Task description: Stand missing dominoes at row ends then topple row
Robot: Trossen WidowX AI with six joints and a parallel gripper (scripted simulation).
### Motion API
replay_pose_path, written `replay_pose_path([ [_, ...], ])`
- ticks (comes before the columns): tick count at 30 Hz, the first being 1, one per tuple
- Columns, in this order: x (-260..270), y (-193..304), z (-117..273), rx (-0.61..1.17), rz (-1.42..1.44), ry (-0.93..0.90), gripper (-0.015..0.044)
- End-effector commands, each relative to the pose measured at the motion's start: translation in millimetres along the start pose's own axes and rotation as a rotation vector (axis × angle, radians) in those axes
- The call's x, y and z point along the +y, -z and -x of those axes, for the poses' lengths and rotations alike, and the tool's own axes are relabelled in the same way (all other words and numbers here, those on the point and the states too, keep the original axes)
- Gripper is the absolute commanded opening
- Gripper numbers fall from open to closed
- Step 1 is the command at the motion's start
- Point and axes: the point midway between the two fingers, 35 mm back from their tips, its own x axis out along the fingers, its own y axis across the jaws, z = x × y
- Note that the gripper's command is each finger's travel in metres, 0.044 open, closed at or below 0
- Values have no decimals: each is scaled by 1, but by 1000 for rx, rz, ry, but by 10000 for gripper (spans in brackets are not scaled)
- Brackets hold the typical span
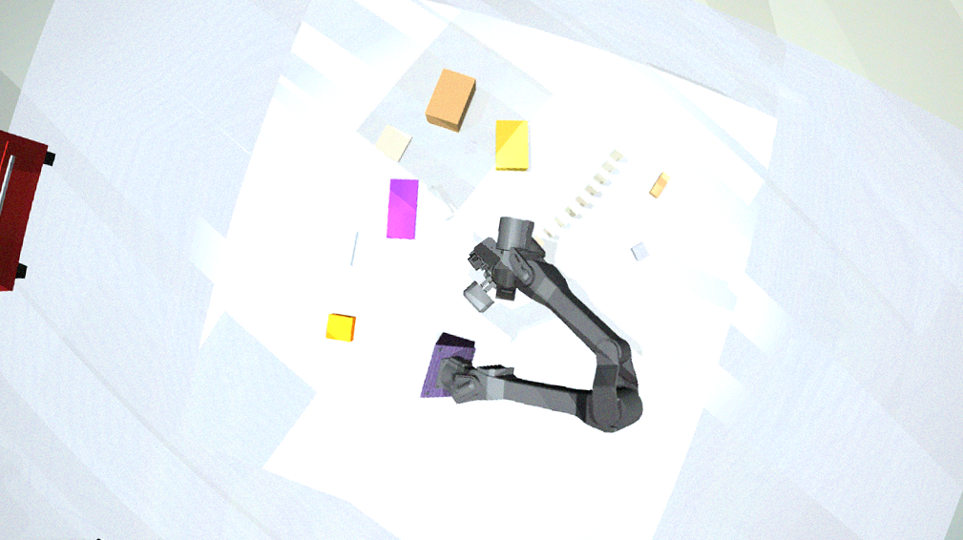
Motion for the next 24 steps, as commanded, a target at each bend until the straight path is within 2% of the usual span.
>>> replay_pose_path([
  [1, -9, -1, 0, -1, -1, 8, 0],
  [19, -31, -3, 2, -11, -5, 10, 0],
  [22, -44, -22, 25, -100, -1, 65, 0],
  [24, -46, -18, 32, -80, -2, 51, 0],
])
